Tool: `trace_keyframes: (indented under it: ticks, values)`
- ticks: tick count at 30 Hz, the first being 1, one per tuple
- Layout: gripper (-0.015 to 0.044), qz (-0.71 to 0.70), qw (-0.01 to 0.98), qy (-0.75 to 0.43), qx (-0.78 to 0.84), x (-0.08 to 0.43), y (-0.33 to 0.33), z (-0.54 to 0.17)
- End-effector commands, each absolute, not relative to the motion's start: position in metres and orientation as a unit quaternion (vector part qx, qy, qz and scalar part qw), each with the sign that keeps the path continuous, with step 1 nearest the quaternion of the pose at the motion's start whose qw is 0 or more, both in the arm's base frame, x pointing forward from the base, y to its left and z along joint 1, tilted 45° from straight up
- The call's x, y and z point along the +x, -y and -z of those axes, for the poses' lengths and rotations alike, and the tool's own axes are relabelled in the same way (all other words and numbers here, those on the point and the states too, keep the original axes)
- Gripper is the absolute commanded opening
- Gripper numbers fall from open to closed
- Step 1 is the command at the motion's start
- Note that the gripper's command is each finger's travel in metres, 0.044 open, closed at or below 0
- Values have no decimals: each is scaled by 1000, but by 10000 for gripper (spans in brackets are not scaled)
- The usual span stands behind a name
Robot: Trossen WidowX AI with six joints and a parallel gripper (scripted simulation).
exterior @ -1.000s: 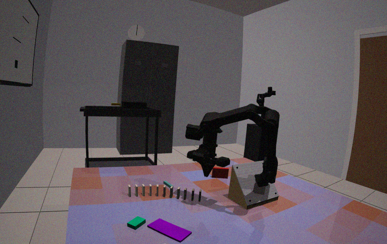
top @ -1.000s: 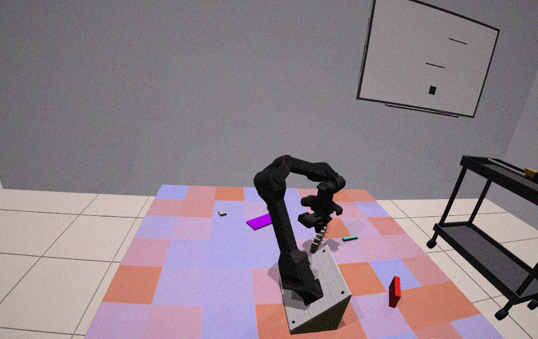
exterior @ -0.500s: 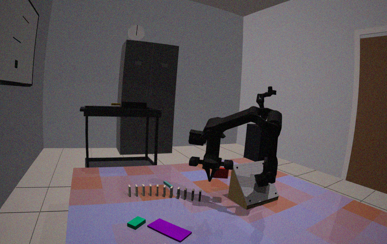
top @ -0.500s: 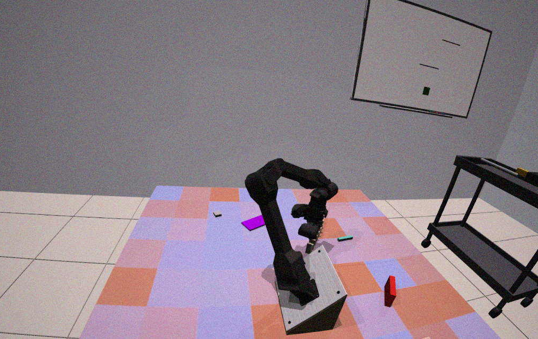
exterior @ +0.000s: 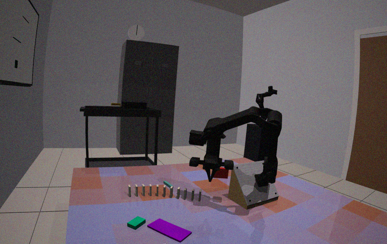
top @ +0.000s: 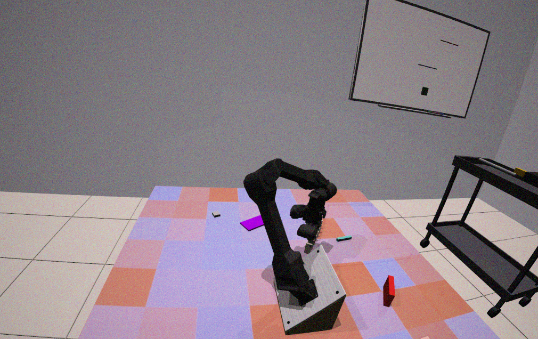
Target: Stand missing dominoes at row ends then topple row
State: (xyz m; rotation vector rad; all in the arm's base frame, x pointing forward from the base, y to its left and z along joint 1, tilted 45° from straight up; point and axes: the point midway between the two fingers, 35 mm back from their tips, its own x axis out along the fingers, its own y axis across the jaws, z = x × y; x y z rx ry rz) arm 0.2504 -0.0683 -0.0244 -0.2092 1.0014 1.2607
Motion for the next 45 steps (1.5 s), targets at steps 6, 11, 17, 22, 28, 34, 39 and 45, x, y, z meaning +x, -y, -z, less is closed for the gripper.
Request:
trace_keyframes:
  ticks: [6,11,17,22,28,34,39,45]
  values:
    - [0,-564,689,-445,-94,250,67,24]
    - [0,-564,689,-445,-94,250,67,24]
    - [0,-564,689,-445,-94,250,67,24]
    - [0,-564,689,-445,-94,250,67,24]
    - [0,-564,689,-445,-94,252,40,55]
    - [0,-565,689,-444,-93,248,12,82]
    - [0,-565,689,-444,-93,250,13,83]
    - [0,-565,689,-444,-93,259,16,86]
